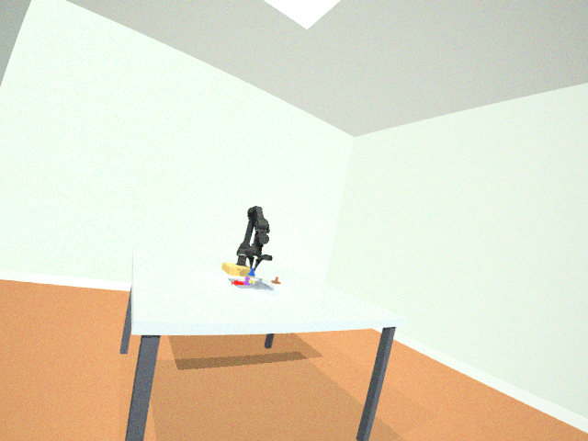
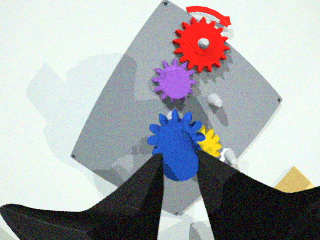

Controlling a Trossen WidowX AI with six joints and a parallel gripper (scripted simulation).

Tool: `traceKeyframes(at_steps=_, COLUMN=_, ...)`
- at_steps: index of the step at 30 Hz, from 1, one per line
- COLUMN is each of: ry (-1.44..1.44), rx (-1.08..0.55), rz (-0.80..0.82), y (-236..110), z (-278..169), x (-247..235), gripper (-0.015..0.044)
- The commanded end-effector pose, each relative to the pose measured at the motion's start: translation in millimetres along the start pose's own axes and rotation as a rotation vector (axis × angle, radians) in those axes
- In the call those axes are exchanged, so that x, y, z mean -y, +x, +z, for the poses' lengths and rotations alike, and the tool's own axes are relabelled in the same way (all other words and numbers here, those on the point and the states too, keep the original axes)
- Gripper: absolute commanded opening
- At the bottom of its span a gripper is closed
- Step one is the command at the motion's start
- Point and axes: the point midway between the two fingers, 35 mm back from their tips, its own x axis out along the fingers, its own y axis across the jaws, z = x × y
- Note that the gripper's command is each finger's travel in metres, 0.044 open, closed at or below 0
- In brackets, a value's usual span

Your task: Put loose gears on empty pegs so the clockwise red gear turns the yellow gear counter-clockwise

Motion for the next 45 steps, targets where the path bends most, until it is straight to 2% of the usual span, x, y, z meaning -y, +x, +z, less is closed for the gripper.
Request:
traceKeyframes(at_steps=1, ry=0.013, rx=0.002, rz=-0.001, y=1, z=0, x=0, gripper=0.0000)
traceKeyframes(at_steps=17, ry=-0.198, rx=0.002, rz=-0.002, y=22, z=0, x=1, gripper=0.0000)
traceKeyframes(at_steps=24, ry=-0.110, rx=0.002, rz=-0.001, y=30, z=0, x=0, gripper=0.0000)
traceKeyframes(at_steps=33, ry=0.135, rx=0.002, rz=-0.001, y=44, z=0, x=0, gripper=0.0000)
traceKeyframes(at_steps=38, ry=0.264, rx=0.002, rz=-0.001, y=40, z=0, x=1, gripper=0.0000)
traceKeyframes(at_steps=45, ry=0.201, rx=0.002, rz=-0.001, y=40, z=1, x=0, gripper=0.0000)
